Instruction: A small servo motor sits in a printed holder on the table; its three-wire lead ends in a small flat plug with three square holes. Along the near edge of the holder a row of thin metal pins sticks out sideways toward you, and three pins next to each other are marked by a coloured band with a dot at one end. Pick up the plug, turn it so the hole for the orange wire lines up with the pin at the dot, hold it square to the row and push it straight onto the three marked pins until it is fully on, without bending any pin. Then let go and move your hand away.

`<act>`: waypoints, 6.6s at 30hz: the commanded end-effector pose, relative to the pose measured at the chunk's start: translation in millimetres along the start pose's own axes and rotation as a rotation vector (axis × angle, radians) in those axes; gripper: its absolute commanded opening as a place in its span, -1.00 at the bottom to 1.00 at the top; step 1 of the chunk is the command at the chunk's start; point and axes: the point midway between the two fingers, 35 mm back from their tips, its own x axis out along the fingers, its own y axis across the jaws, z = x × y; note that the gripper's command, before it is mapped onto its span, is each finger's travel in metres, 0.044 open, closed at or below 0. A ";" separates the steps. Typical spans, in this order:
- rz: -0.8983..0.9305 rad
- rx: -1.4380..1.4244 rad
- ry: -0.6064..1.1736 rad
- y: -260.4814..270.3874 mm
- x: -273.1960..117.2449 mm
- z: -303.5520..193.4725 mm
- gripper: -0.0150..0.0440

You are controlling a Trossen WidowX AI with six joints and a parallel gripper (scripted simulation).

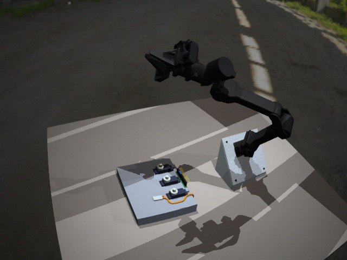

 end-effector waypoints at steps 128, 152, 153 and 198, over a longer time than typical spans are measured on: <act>-0.679 -0.519 1.901 -287.4 -211.4 -317.2 -0.10; -0.681 -0.511 1.903 -312.3 -227.7 -344.2 -0.10; -0.681 -0.511 1.903 -312.4 -227.8 -344.4 -0.10; -0.680 -0.549 1.905 -299.0 -264.2 -229.0 -0.49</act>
